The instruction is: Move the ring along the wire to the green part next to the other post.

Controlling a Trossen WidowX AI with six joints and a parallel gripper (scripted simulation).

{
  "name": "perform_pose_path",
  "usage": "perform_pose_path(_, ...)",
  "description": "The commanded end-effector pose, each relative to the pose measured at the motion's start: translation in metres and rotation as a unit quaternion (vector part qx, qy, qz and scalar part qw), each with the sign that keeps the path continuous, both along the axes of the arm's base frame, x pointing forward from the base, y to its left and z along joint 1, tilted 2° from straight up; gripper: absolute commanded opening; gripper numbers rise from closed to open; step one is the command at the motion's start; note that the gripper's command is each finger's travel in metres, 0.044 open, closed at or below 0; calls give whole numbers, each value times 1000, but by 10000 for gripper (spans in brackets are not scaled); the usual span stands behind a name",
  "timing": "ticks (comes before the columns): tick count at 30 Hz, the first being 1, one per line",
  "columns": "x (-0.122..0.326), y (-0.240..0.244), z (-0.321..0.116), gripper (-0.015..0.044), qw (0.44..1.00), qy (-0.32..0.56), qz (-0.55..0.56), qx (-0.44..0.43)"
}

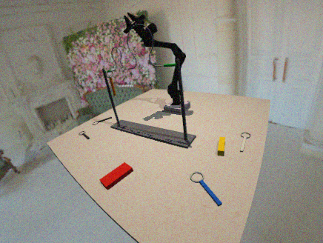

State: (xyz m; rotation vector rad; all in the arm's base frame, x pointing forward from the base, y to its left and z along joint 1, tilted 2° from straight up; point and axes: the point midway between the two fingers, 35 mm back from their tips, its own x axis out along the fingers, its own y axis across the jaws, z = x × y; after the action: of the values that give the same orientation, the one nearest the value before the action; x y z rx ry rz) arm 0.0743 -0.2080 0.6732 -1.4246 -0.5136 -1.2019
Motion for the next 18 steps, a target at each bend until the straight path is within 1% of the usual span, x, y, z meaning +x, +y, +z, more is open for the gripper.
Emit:
perform_pose_path(1, 22, -45, -45, 160, 996, 36, 55, 62)
perform_pose_path(6, 50, -91, -113, 160, 978, 78, 129, 147)
perform_pose_path(10, 71, -115, -172, 160, 952, 108, 188, 217)
perform_pose_path(14, 90, -129, -234, 160, 916, 133, 247, 286)
perform_pose_path(18, 107, -132, -296, 160, 870, 153, 305, 355)
